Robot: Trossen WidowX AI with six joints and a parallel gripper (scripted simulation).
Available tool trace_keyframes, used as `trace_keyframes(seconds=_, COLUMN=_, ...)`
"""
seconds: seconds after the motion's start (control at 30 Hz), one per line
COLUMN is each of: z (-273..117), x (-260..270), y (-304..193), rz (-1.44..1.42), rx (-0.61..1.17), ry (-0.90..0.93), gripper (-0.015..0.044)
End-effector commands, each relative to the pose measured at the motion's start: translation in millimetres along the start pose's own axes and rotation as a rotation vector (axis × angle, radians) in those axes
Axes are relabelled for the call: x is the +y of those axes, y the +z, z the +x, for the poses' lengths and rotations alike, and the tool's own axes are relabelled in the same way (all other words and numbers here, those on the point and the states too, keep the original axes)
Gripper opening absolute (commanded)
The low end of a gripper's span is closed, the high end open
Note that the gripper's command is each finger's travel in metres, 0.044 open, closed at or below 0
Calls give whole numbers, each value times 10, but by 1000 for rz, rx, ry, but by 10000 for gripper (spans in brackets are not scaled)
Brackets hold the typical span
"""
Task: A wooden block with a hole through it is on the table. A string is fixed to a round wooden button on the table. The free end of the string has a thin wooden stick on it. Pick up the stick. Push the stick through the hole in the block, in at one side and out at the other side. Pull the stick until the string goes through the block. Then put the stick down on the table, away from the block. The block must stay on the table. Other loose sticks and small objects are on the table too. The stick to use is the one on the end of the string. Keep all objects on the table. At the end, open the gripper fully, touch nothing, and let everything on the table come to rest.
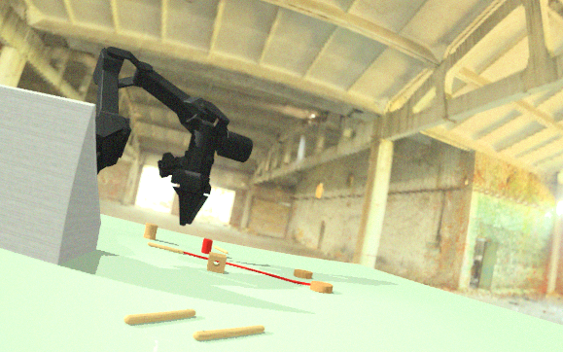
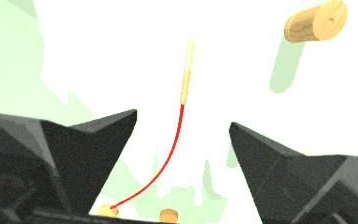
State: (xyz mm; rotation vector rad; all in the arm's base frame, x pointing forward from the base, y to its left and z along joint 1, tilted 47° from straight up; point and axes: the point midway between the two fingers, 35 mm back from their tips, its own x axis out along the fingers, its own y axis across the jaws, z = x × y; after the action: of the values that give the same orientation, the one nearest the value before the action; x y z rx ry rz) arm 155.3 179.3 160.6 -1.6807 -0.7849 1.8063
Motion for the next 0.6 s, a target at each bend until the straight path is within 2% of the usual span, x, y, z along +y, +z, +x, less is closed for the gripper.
trace_keyframes(seconds=0.0, z=0, x=-6, y=20, rz=-21, rx=-1, ry=3, gripper=414)
trace_keyframes(seconds=0.37, z=0, x=-6, y=20, rz=-21, rx=-1, ry=3, gripper=125)
trace_keyframes(seconds=0.57, z=0, x=-6, y=20, rz=-21, rx=-1, ry=3, gripper=125)
